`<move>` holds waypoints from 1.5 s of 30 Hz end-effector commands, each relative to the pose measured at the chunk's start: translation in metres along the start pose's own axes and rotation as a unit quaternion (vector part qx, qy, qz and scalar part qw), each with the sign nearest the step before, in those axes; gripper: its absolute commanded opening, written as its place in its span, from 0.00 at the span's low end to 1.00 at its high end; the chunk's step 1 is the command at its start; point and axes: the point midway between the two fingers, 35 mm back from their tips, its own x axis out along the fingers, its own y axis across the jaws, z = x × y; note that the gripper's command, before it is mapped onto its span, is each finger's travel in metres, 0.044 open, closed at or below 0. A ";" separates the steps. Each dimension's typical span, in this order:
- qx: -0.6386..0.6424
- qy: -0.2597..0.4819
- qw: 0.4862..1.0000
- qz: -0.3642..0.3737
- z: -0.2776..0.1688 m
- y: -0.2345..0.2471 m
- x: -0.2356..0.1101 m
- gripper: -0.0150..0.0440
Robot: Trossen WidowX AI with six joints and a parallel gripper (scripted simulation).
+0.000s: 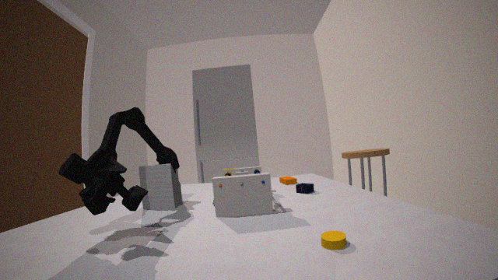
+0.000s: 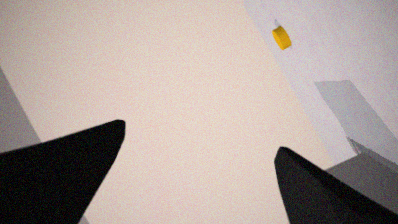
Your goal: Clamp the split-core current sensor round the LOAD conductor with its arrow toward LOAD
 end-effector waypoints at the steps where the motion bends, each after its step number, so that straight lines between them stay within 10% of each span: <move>1: -0.005 -0.002 1.000 -0.003 -0.002 0.001 0.001 0.98; 13: -0.386 -0.083 0.903 -0.173 -0.138 0.030 0.099 1.00; 27: -0.789 -0.035 0.574 -0.218 -0.348 -0.061 0.190 1.00; 45: -0.988 0.098 0.119 0.031 -0.584 -0.263 0.105 1.00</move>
